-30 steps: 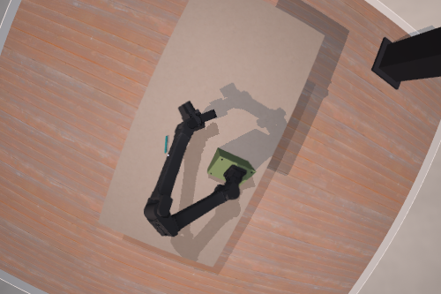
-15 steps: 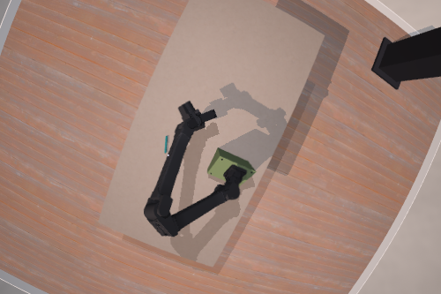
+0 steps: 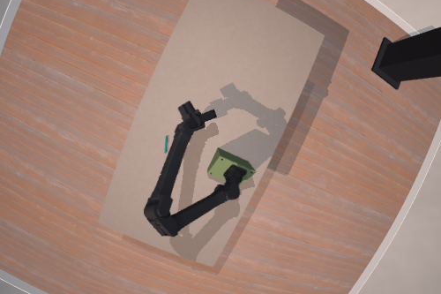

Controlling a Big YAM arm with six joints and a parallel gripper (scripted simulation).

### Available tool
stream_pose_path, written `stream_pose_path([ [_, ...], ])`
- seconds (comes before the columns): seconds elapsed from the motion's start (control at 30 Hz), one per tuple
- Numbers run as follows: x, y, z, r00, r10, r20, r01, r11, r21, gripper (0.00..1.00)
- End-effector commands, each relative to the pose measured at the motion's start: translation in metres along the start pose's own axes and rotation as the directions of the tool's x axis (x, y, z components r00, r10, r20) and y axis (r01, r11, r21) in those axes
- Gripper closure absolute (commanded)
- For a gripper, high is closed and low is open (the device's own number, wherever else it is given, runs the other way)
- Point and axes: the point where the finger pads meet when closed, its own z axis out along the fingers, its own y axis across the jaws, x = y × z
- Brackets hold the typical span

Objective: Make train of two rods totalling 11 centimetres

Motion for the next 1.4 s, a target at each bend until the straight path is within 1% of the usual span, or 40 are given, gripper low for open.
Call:
stream_pose_path([
  [0.0,0.011,0.015,-0.006,1.000,-0.021,-0.002,0.021,0.999,-0.026,0.77],
  [1.0,0.011,0.015,-0.006,1.000,-0.021,-0.002,0.021,0.999,-0.026,0.77],
  [1.17,0.009,0.015,-0.001,1.000,-0.022,-0.001,0.021,0.999,-0.025,0.77],
  [1.23,0.006,0.013,0.003,1.000,-0.014,0.000,0.014,1.000,-0.017,0.77],
  [1.33,0.004,0.013,0.001,1.000,-0.004,-0.004,0.004,1.000,-0.018,0.77],
  [1.37,0.005,0.012,0.004,1.000,-0.010,-0.002,0.010,1.000,-0.017,0.77],
])
